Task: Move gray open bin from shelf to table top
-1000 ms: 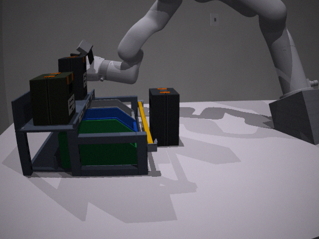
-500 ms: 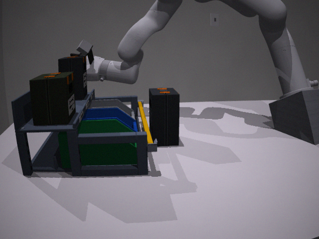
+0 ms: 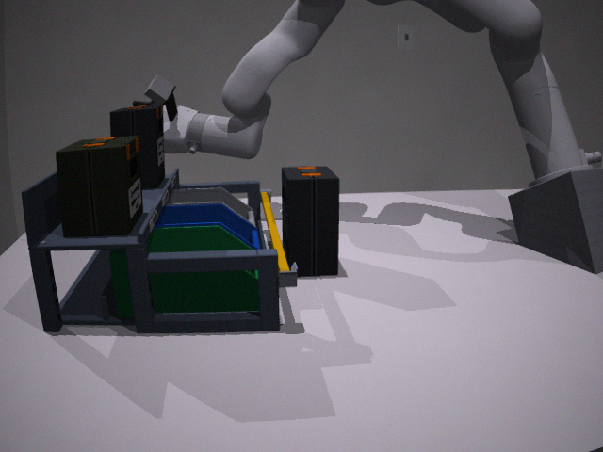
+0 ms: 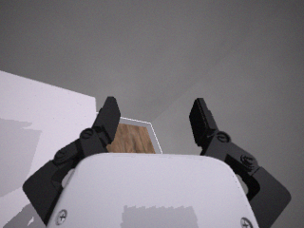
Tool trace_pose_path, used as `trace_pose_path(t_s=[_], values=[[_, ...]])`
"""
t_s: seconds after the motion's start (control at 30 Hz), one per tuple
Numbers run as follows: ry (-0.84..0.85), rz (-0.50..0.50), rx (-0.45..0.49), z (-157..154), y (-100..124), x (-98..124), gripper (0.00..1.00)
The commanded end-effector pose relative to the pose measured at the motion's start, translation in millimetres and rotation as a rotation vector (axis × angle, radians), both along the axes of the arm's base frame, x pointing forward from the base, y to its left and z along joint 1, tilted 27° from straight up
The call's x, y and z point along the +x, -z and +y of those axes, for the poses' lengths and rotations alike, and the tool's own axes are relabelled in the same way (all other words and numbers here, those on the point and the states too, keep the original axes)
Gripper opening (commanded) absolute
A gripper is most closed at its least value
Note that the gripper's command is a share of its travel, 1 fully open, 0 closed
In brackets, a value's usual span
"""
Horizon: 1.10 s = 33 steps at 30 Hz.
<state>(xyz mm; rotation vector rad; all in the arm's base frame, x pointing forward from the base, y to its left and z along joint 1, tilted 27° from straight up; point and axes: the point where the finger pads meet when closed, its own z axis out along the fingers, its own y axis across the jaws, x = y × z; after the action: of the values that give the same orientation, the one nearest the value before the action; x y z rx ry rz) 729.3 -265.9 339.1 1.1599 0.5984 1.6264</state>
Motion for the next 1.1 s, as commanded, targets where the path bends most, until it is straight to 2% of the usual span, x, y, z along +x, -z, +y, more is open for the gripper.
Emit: trace_pose_path(t_s=[0.0,0.13,0.53,0.7,1.07], values=[[-0.001,-0.005,-0.002,5,-12,-1,1.0],[-0.001,-0.005,-0.002,22,-47,-8,1.0],[-0.001,-0.005,-0.002,22,-47,-8,1.0],[-0.001,-0.005,-0.002,45,-95,-17,1.0],[-0.001,-0.005,-0.002,45,-95,-17,1.0]])
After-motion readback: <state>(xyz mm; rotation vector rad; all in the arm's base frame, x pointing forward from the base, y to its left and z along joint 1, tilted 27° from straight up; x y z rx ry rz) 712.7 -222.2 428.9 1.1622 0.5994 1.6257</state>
